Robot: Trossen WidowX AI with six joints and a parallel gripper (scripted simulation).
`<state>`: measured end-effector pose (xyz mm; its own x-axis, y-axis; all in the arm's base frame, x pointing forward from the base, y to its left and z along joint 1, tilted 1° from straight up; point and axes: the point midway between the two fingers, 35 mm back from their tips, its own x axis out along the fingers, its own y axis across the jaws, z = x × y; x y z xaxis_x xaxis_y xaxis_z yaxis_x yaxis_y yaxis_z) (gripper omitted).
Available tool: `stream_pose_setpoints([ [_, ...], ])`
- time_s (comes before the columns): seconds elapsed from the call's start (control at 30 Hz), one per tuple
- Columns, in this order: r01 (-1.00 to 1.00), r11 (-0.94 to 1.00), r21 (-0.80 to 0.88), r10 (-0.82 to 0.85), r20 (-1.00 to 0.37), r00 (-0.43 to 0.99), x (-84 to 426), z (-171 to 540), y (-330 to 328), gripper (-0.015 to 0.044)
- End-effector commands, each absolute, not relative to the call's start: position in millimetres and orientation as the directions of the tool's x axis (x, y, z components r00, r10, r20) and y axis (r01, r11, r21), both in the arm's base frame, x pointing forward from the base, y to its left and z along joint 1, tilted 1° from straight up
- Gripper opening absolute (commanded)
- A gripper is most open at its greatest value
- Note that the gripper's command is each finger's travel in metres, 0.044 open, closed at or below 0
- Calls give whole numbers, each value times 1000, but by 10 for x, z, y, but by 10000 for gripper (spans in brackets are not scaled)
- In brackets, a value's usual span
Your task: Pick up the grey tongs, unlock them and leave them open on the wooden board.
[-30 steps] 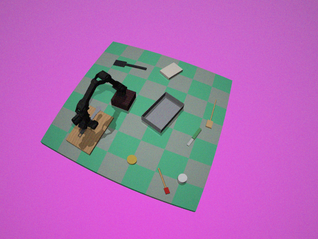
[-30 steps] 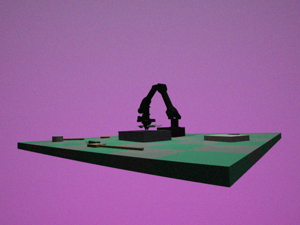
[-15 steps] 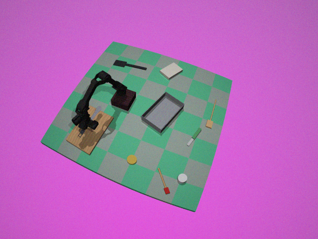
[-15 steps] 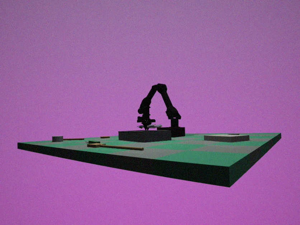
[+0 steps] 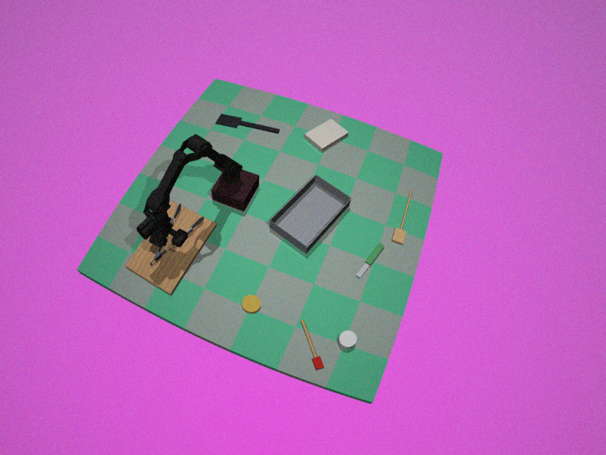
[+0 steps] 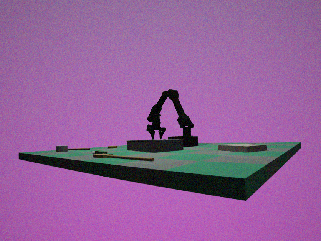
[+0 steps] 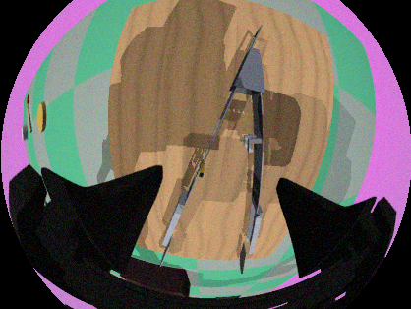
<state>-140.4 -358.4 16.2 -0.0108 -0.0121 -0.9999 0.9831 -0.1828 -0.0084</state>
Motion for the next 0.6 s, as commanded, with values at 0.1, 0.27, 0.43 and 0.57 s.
stream_pose_setpoints([
  [0.1,984,-179,-5,-14,-1000,-8,-874,386,-3760,440],
  [0.27,985,-174,2,-15,-1000,-1,-153,677,-3845,440],
  [0.43,984,-178,2,-12,-1000,0,83,774,-3837,440],
  [0.57,984,-176,2,-13,-1000,0,83,801,-3837,440],
])
